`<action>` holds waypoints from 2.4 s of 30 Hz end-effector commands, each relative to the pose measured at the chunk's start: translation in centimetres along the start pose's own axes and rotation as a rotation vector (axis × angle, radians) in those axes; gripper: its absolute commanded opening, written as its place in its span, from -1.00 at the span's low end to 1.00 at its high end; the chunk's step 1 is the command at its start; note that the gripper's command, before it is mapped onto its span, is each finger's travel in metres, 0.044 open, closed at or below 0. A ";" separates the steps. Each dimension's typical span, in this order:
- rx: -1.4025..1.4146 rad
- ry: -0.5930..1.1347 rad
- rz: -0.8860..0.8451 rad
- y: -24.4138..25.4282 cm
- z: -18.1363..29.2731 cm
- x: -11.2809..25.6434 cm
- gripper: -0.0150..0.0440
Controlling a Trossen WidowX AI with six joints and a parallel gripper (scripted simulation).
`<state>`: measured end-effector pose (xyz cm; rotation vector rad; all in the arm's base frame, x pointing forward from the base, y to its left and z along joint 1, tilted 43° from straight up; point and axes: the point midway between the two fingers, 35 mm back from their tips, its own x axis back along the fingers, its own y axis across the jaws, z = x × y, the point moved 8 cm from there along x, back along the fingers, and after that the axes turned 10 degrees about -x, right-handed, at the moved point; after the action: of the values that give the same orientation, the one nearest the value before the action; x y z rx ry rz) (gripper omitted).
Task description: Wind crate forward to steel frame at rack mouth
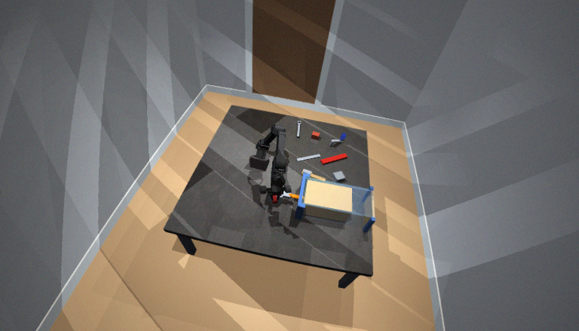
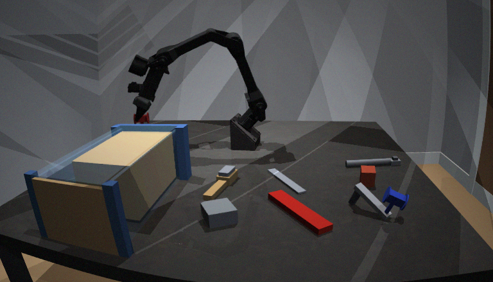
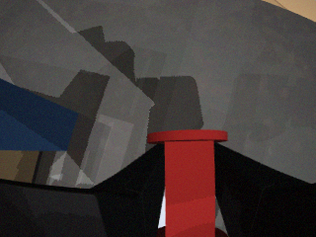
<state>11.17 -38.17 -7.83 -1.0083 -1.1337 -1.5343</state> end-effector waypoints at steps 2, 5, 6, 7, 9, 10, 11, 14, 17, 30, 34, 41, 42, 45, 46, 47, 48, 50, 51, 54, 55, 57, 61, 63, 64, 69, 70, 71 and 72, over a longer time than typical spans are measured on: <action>0.022 0.035 -0.032 2.2 0.8 -0.9 -0.49; 0.022 0.036 -0.032 2.5 0.9 -0.9 -0.49; 0.022 0.036 -0.032 2.6 0.9 -0.9 -0.49; 0.022 0.036 -0.032 2.7 1.0 -0.9 -0.49; 0.022 0.036 -0.032 3.0 1.0 -0.8 -0.49; 0.022 0.036 -0.032 3.0 1.0 -0.8 -0.49; 0.022 0.036 -0.032 3.2 1.1 -0.8 -0.49; 0.022 0.036 -0.033 3.4 1.1 -0.8 -0.49; 0.022 0.036 -0.033 3.5 1.1 -0.8 -0.49; 0.022 0.036 -0.033 4.0 1.3 -0.8 -0.49; 0.022 0.036 -0.033 4.1 1.3 -0.8 -0.49; 0.022 0.037 -0.033 4.2 1.4 -0.8 -0.49; 0.022 0.037 -0.033 4.3 1.4 -0.7 -0.49; 0.022 0.037 -0.033 4.3 1.4 -0.7 -0.49; 0.022 0.037 -0.033 4.3 1.4 -0.7 -0.49; 0.022 0.037 -0.033 4.3 1.4 -0.7 -0.49; 0.022 0.037 -0.033 4.3 1.4 -0.7 -0.49; 0.022 0.037 -0.033 4.3 1.4 -0.7 -0.49; 0.022 0.037 -0.033 4.3 1.4 -0.7 -0.49; 0.022 0.037 -0.033 4.3 1.4 -0.7 -0.49; 0.022 0.037 -0.033 4.3 1.4 -0.7 -0.49; 0.022 0.037 -0.033 4.3 1.4 -0.7 -0.49; 0.022 0.037 -0.033 4.5 1.5 -0.7 -0.49; 0.022 0.037 -0.033 4.5 1.5 -0.7 -0.49; 0.022 0.037 -0.033 4.5 1.5 -0.7 -0.49; 0.022 0.037 -0.033 4.5 1.5 -0.7 -0.49; 0.022 0.037 -0.033 4.5 1.5 -0.7 -0.49; 0.022 0.037 -0.033 4.5 1.5 -0.7 -0.49; 0.022 0.037 -0.033 4.5 1.5 -0.7 -0.49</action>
<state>13.09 -38.20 -7.44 -1.0345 -1.1212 -1.5316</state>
